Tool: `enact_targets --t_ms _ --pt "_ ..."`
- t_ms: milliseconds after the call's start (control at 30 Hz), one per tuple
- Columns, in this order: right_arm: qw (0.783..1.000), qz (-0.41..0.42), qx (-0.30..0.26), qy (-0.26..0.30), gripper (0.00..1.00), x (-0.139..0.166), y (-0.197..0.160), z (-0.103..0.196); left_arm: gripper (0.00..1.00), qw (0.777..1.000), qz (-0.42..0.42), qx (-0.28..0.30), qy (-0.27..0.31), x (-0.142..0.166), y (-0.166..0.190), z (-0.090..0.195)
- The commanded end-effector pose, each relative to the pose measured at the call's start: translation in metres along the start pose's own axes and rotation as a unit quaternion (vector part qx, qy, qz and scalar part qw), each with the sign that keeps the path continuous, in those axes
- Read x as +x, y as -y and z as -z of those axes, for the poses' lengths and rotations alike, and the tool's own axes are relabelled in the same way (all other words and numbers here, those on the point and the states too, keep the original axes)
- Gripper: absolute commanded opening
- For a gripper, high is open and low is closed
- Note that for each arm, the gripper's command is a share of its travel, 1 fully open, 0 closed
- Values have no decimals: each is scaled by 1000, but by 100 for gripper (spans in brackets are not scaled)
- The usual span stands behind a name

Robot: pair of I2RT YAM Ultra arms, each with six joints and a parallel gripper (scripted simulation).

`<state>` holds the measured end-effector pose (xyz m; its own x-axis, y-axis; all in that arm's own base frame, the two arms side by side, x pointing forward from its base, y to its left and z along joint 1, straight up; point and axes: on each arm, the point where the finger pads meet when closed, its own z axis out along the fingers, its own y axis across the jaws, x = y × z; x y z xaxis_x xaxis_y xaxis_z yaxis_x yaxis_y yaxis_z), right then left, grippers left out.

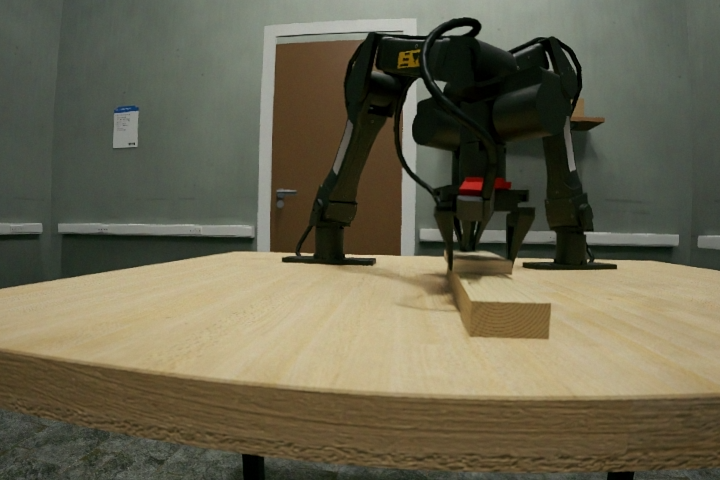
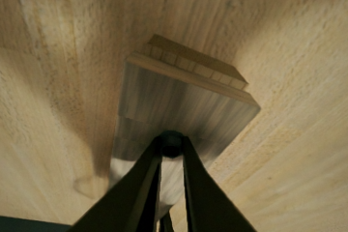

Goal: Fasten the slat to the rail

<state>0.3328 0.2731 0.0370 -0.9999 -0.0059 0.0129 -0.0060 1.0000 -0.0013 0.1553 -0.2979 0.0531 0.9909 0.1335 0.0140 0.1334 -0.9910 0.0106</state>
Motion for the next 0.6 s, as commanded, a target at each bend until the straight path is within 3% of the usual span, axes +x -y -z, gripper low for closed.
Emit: enact_targets --t_ms 0,433,500,567 --pt "1000 0 -4 6 72 -2 -1 5 12 1000 -11 1 6 -7 6 4" --pt "1000 0 -4 6 72 -2 -1 5 12 1000 -4 0 5 -4 4 4" --pt "1000 0 -4 6 72 -2 -1 5 34 1000 -1 -5 -2 1 -2 3" --pt "1000 0 -4 6 72 -2 -1 5 34 1000 -1 -5 -2 1 -2 3"
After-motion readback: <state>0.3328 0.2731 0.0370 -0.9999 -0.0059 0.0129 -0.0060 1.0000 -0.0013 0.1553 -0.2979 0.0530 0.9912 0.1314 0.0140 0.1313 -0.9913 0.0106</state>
